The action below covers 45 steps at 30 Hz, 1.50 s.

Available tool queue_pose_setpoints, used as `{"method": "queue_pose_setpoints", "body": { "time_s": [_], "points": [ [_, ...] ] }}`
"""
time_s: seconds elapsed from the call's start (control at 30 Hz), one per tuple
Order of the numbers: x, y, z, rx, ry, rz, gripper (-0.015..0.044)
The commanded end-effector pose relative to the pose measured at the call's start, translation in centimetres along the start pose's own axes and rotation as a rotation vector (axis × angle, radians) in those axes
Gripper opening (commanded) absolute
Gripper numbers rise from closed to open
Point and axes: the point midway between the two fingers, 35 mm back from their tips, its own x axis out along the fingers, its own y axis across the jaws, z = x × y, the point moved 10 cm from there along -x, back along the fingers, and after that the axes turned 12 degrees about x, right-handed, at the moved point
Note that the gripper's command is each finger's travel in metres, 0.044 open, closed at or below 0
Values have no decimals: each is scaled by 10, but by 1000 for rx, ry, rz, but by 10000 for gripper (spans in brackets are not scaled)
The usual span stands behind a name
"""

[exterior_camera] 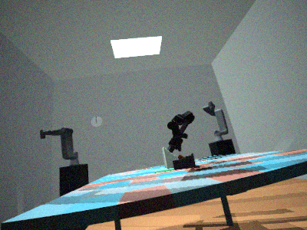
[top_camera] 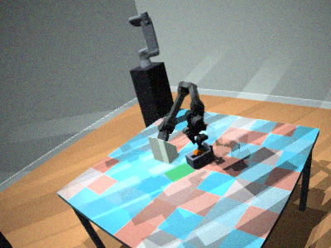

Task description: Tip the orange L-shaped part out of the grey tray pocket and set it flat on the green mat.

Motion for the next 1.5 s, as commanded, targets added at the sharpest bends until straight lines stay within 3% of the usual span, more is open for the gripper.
{"method": "queue_pose_setpoints", "body": {
  "time_s": [0.0, 1.13, 1.27, 1.47],
  "points": [
    [6, 0, -2, 10, -4, 6, 280],
    [54, 1, -1, 10, -6, 7, 280],
    [50, 0, 1, -2, -5, -4, 175],
    [50, 0, 1, -2, -5, -4, 135]
  ]
}}
